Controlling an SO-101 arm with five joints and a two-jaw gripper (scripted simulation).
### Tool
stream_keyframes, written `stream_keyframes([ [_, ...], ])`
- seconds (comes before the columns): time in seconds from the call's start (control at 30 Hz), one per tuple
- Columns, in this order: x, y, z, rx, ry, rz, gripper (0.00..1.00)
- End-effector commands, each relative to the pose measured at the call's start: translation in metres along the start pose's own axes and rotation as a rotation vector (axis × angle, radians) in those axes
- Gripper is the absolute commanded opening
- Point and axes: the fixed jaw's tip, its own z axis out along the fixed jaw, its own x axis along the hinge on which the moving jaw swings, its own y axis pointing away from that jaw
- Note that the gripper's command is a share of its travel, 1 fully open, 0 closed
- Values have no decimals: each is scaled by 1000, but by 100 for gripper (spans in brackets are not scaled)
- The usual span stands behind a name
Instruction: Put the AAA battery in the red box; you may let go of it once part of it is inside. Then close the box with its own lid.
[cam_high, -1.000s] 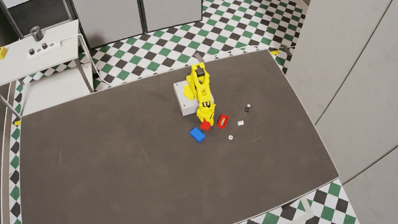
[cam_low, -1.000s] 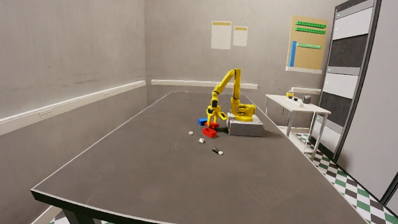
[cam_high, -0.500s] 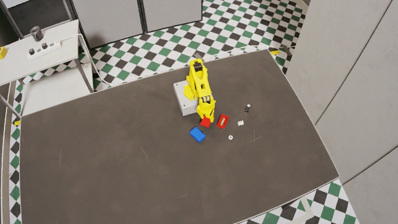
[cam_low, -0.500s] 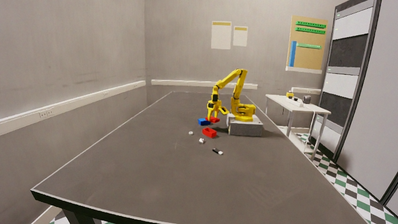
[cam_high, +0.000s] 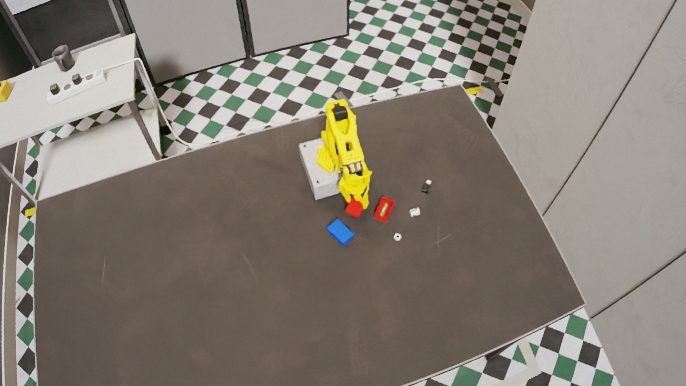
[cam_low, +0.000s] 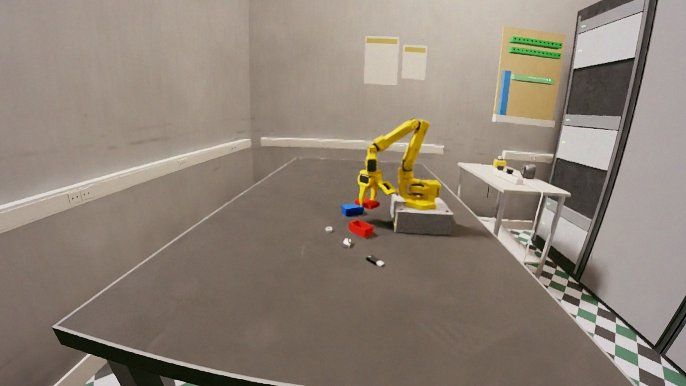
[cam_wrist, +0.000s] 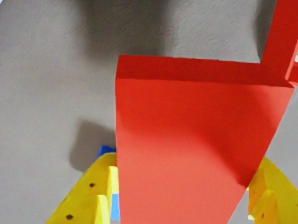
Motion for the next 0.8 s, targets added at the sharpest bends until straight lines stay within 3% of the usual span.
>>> stream_keyframes([
  [0.0, 2, -1, -3, 11, 10, 1, 23],
  [0.77, 6, -4, -6, 11, 10, 1, 23],
])
